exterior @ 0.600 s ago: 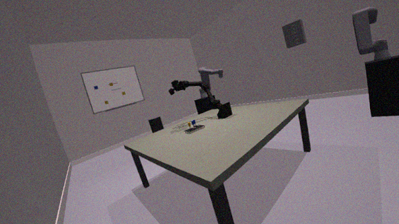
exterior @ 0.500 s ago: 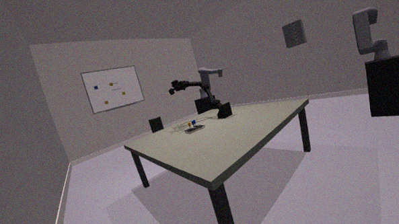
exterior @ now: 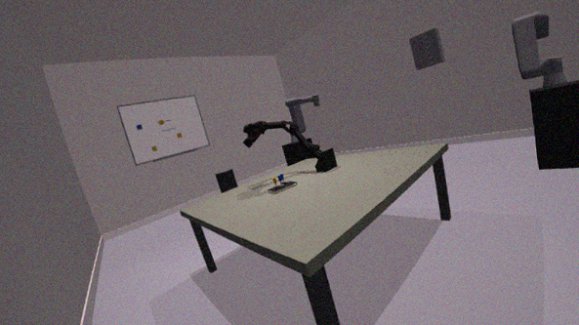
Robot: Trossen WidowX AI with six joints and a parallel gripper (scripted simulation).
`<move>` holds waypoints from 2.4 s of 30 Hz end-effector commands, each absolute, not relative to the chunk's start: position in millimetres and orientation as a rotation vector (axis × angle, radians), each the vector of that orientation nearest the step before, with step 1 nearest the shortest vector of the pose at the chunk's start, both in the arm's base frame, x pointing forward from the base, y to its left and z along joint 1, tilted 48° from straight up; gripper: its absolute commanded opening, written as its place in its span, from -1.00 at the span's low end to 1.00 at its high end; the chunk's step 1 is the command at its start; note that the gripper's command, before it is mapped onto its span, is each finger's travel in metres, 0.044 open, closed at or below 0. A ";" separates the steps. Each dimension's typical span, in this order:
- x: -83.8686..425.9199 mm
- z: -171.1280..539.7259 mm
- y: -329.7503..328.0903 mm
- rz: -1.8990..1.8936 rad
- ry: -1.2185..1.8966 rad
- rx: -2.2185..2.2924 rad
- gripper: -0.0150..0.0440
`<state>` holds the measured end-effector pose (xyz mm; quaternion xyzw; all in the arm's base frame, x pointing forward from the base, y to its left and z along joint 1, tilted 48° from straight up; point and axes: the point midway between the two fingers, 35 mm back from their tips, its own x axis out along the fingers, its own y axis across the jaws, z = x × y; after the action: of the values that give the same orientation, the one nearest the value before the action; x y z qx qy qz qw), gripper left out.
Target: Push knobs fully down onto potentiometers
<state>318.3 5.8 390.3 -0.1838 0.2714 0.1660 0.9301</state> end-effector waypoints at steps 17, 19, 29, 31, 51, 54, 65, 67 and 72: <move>356.6 238.9 15.3 0.198 1.136 -0.423 -0.49; 356.6 224.8 15.4 0.169 1.193 -0.446 -0.49; 348.5 161.4 18.8 0.048 1.446 -0.642 -0.49; 346.9 153.5 18.6 0.023 1.478 -0.679 -0.49; 336.8 103.8 16.4 -0.231 1.630 -1.081 -0.49; 337.4 92.6 4.0 -0.231 1.630 -1.081 -0.49; 337.8 85.8 -3.5 -0.232 1.630 -1.081 -0.49; 337.9 83.6 -6.0 -0.232 1.629 -1.081 -0.49; 338.0 78.3 -12.0 -0.232 1.629 -1.081 -0.49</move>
<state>338.0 -8.3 79.7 -0.4550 0.6905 -0.0971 0.5539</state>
